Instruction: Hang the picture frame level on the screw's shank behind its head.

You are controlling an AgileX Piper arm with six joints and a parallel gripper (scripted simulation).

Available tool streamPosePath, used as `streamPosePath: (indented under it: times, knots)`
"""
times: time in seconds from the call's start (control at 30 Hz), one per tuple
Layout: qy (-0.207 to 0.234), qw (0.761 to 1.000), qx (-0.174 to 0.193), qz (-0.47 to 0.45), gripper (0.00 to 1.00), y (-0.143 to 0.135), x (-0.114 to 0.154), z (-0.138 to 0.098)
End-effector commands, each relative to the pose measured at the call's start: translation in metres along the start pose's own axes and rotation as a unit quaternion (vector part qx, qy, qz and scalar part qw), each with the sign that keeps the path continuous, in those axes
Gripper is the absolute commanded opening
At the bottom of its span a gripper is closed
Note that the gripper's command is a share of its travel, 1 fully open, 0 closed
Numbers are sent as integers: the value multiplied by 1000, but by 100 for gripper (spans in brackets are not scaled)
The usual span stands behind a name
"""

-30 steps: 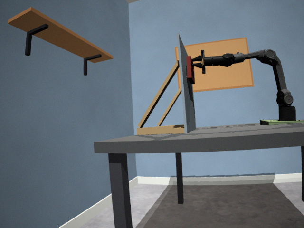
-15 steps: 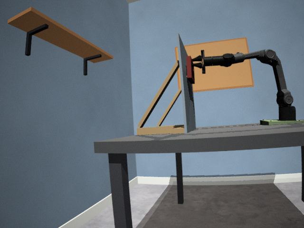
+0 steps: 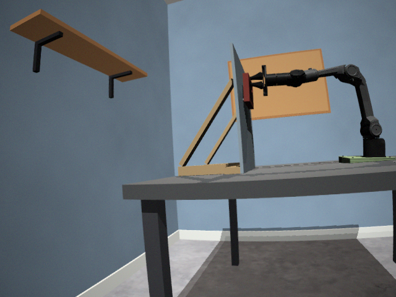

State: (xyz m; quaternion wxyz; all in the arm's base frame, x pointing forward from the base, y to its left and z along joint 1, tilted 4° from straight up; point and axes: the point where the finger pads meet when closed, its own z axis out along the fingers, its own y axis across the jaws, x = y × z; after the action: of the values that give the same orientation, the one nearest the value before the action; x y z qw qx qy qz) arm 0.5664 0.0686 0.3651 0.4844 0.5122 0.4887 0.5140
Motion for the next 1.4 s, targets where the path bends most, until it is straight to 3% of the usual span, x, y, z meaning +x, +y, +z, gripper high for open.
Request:
streamPosePath:
  times: [0.0,0.37,0.4,1.37]
  knots:
    - [-1,1000,-4,0,0,3,0,-1]
    - [-1,1000,-4,0,0,3,0,-1]
    - [-1,1000,-4,0,63,3,0,-1]
    - [-1,1000,-4,0,63,3,0,-1]
